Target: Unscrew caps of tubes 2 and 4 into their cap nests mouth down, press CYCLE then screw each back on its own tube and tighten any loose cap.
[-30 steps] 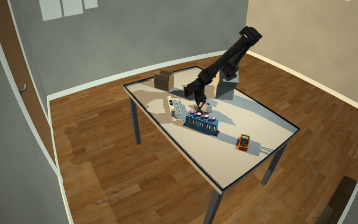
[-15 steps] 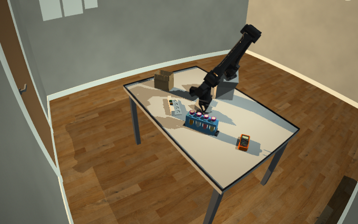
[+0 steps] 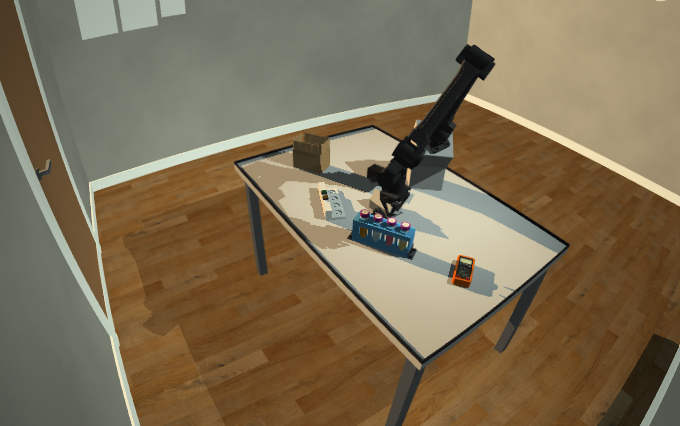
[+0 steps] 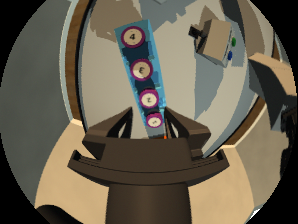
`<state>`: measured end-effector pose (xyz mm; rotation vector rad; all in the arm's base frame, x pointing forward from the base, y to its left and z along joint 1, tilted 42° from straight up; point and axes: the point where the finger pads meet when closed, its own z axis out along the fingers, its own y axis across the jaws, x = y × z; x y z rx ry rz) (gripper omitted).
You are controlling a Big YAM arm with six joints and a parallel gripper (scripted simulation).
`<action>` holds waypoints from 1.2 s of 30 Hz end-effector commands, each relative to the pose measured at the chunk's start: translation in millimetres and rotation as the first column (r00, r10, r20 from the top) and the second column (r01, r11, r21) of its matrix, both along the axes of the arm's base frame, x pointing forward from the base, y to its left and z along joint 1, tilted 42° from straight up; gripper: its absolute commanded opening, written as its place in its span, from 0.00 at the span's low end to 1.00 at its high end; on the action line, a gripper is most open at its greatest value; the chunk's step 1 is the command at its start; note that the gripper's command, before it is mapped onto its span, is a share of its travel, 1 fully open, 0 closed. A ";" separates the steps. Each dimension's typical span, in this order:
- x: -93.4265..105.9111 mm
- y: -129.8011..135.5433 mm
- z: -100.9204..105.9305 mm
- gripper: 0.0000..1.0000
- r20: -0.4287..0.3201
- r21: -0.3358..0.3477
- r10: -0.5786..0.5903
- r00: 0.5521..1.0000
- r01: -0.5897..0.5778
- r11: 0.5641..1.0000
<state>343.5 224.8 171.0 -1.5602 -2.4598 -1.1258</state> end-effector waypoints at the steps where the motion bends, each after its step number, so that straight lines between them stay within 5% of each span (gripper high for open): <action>1: 2.0 10.9 -14.2 0.49 -0.025 0.007 -0.011 1.000 0.011 1.000; 36: 13.3 27.0 -33.5 0.49 -0.021 0.010 -0.013 1.000 0.014 1.000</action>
